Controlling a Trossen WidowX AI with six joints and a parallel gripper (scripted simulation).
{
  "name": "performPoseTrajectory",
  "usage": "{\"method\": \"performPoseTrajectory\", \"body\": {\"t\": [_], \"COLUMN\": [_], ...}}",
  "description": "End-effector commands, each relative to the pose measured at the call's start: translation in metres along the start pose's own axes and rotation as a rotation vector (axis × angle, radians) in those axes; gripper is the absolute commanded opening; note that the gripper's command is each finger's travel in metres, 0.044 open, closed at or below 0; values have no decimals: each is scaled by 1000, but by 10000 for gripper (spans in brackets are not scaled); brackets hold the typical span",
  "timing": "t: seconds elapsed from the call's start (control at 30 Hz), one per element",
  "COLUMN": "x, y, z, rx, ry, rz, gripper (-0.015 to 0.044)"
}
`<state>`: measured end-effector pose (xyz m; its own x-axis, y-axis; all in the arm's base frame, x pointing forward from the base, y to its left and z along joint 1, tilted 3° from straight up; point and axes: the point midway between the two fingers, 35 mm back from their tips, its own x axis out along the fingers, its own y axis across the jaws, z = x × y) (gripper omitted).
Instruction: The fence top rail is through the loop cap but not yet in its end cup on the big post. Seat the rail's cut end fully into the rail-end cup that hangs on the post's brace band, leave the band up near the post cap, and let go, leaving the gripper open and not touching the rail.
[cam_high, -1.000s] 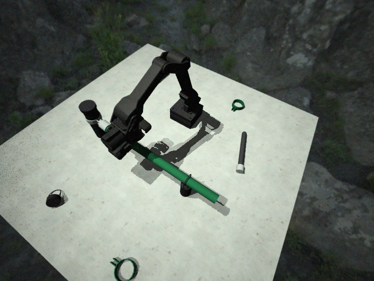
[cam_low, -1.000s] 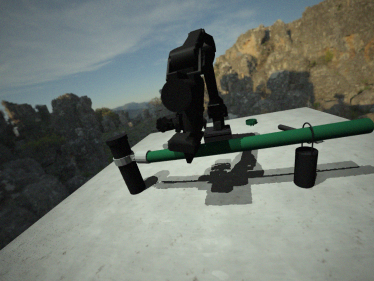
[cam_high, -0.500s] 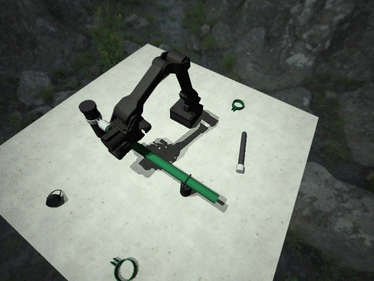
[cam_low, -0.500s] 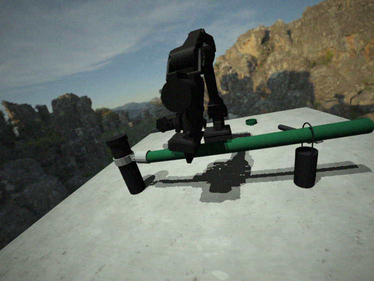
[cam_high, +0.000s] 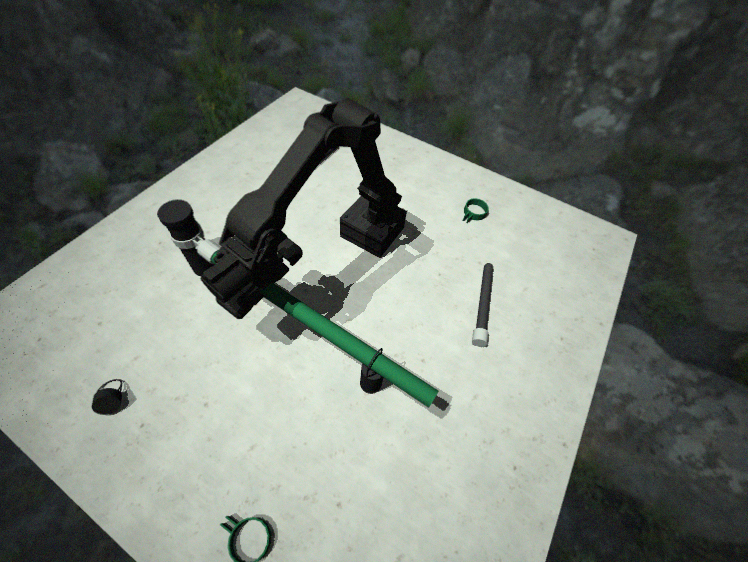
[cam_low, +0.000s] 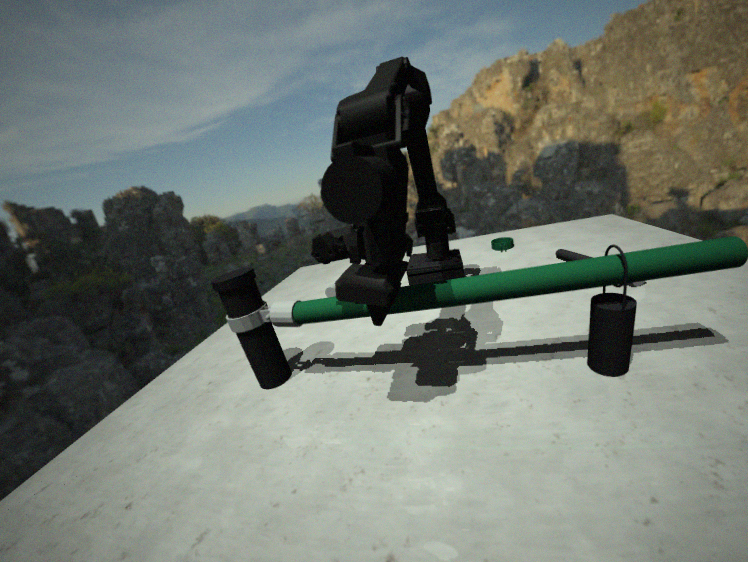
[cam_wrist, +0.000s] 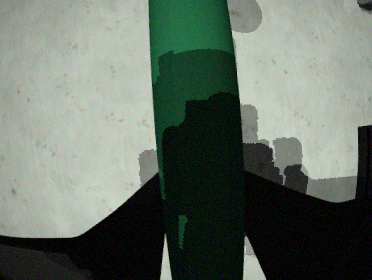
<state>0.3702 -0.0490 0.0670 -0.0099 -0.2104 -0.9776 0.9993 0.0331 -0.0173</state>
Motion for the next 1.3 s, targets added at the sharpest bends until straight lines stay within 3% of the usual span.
{"method": "performPoseTrajectory", "body": {"t": [0.0,1.27], "x": [-3,-1], "y": [0,0], "z": [5,7], "rx": [0,0], "ry": [-13,0], "rz": [3,-2], "gripper": [0,0]}}
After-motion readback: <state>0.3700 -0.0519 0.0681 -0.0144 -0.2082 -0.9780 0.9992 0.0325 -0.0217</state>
